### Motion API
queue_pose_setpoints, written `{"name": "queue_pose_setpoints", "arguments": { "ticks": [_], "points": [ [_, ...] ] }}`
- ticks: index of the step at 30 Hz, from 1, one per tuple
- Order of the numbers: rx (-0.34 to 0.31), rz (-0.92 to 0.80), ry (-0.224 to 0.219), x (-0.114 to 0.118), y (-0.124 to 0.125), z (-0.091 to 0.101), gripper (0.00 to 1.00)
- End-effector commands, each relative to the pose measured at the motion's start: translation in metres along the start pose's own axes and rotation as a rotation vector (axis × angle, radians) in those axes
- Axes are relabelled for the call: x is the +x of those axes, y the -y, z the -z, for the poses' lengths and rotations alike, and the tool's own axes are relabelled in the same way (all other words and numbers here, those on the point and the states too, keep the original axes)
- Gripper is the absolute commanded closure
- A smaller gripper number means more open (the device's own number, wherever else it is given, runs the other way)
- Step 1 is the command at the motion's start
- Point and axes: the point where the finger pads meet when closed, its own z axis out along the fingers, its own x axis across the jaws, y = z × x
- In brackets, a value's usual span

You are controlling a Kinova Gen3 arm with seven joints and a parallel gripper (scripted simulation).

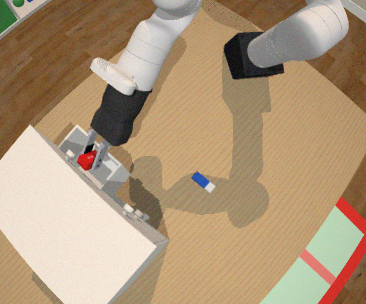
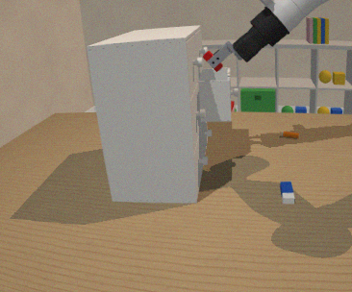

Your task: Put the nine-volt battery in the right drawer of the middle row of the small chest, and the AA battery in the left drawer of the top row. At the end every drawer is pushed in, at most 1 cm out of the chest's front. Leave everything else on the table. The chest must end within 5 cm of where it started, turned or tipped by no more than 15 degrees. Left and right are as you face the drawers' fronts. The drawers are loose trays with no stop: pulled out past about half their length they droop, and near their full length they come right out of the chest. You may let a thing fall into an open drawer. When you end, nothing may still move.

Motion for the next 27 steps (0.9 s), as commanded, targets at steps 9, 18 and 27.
{"name": "queue_pose_setpoints", "arguments": {
  "ticks": [9,18,27],
  "points": [
    [0.0,0.002,0.0,-0.0003,0.0005,-0.0002,0.49],
    [0.0,0.002,0.0,-0.0003,0.0005,-0.0002,0.49],
    [0.0,0.002,0.0,-0.0003,0.0005,-0.0002,0.25]
  ]
}}
